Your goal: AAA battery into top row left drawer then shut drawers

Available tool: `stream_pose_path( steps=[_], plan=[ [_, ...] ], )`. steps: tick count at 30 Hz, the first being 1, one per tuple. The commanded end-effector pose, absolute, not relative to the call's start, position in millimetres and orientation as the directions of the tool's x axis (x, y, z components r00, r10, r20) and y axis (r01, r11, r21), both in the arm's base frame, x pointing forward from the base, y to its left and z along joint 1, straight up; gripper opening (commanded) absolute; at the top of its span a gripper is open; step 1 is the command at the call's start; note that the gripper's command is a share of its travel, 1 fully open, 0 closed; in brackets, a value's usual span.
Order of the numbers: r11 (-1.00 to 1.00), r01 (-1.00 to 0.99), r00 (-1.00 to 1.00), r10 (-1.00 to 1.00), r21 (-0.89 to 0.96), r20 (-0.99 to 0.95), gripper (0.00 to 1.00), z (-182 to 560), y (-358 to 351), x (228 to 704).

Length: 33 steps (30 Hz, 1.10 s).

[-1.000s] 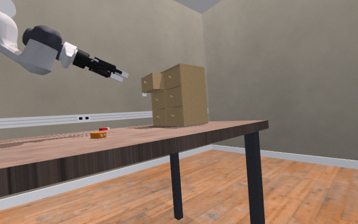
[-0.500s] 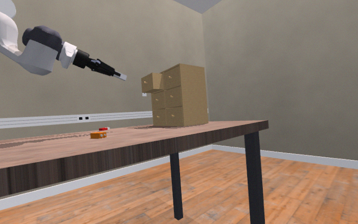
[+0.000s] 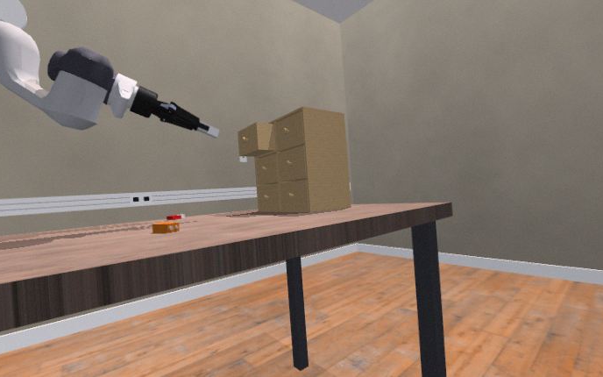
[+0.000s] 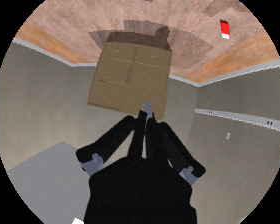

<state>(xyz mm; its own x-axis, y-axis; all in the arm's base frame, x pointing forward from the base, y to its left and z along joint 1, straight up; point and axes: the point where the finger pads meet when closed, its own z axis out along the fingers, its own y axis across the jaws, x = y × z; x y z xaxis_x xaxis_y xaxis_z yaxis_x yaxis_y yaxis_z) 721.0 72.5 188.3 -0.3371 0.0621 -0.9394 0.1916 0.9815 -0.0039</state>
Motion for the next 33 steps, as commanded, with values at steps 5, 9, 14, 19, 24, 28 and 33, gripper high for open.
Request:
stream_pose_path(
  steps=[5, 9, 14, 19, 24, 28, 33],
  plan=[
    [0.981, 0.195, -0.336, 0.065, -0.002, -0.940, 0.10, 180.5, 66.8, 745.1],
    [0.981, 0.195, -0.336, 0.065, -0.002, -0.940, 0.10, 178.7, 65.6, 751.0],
    [0.981, 0.195, -0.336, 0.065, -0.002, -0.940, 0.10, 175.2, 63.4, 761.9],
    [0.981, 0.195, -0.336, 0.065, -0.002, -0.940, 0.10, 173.9, 62.5, 766.3],
    [0.981, 0.195, -0.336, 0.065, -0.002, -0.940, 0.10, 173.8, 62.5, 766.6],
    [0.981, 0.195, -0.336, 0.065, -0.002, -0.940, 0.10, 173.8, 62.5, 766.6],
    [0.981, 0.195, -0.336, 0.065, -0.002, -0.940, 0.10, 173.8, 62.5, 766.6]
  ],
)
